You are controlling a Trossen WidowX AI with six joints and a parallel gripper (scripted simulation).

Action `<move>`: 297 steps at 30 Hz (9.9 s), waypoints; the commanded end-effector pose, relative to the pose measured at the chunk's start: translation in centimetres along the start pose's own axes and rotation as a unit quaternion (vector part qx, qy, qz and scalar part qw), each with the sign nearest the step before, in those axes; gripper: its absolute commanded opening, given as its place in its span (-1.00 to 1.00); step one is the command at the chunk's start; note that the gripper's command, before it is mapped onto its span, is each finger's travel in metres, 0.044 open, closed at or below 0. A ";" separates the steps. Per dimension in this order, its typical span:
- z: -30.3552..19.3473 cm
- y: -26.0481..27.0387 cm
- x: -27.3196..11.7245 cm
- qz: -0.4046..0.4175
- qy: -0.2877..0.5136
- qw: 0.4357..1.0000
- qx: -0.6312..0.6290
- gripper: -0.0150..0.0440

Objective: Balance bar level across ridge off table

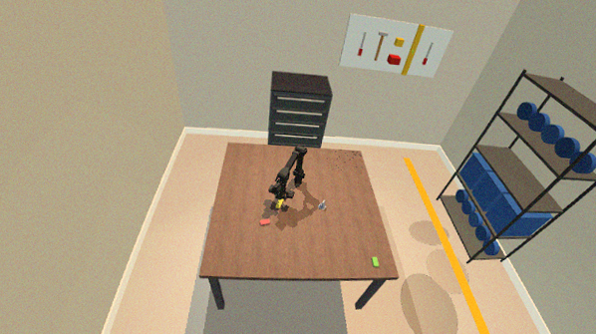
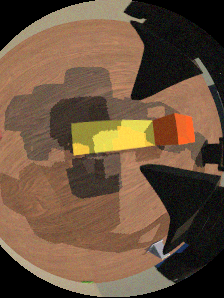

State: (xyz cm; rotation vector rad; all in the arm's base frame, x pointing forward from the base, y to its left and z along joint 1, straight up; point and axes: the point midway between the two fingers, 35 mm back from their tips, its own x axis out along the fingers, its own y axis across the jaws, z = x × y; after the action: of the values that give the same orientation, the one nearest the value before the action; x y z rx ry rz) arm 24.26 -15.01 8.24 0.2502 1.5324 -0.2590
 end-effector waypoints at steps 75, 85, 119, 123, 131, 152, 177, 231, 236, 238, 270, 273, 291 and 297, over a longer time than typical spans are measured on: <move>0.5 -0.1 -2.8 -0.001 0.001 1.000 0.002 -0.49; 0.4 -0.1 -5.4 -0.001 0.001 1.000 0.002 -0.49; 2.0 7.0 -8.2 0.001 0.000 0.989 -0.147 -0.49; 2.3 8.4 -8.2 0.002 0.000 0.985 -0.174 -0.49; 2.5 11.2 -8.3 0.003 -0.001 0.974 -0.227 -0.49; 1.9 18.7 -8.4 0.005 -0.002 0.933 -0.359 -0.49; -1.3 27.4 -8.6 0.009 -0.003 0.867 -0.499 -0.49; -7.1 34.6 -4.4 0.012 -0.004 0.796 -0.606 -0.49; -7.1 34.7 -4.4 0.012 -0.004 0.796 -0.606 -0.49; -7.1 34.7 -4.4 0.012 -0.004 0.796 -0.606 -0.49; -7.1 34.7 -4.1 0.012 -0.004 0.796 -0.606 -0.49; -7.1 34.7 -4.1 0.012 -0.004 0.796 -0.606 -0.49; -7.1 34.7 -3.9 0.012 -0.004 0.796 -0.606 -0.49; -7.1 34.7 -3.9 0.012 -0.004 0.796 -0.606 -0.49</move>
State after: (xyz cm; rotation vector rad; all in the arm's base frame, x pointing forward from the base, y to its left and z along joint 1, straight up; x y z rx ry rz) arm 28.50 20.12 11.85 -0.7592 1.4072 0.7657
